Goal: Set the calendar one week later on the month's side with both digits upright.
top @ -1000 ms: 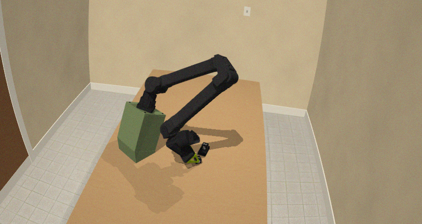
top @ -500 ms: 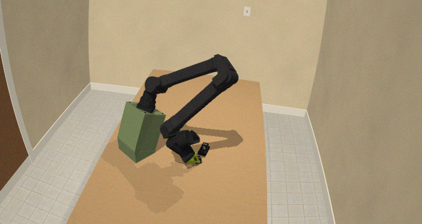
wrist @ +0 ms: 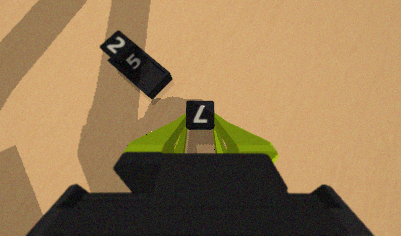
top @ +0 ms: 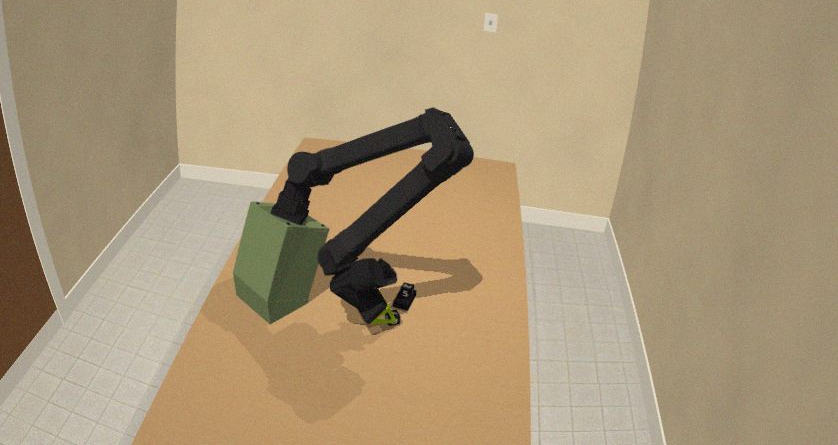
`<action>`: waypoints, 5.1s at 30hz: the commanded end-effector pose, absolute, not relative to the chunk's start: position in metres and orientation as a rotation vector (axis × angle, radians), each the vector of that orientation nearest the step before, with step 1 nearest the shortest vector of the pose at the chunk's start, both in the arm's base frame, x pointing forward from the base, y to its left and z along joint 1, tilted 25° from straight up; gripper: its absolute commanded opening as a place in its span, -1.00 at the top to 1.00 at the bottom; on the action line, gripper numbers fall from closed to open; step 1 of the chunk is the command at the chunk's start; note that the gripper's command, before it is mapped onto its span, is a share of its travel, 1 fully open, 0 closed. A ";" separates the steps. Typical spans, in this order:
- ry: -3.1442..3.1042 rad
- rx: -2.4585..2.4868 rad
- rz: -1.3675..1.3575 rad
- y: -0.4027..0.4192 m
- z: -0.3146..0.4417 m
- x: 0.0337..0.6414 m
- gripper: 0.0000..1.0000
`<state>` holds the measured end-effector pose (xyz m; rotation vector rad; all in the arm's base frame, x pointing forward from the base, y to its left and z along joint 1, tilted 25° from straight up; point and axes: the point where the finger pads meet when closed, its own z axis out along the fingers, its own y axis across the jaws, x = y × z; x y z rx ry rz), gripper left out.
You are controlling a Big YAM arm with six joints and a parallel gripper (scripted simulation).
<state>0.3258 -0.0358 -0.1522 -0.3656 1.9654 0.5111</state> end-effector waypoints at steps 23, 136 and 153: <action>1.963 -0.372 0.521 -0.028 -0.157 0.326 0.51; 1.966 -0.358 0.505 -0.045 -0.124 0.315 -0.26; 1.961 -0.362 0.499 -0.059 -0.090 0.307 -0.26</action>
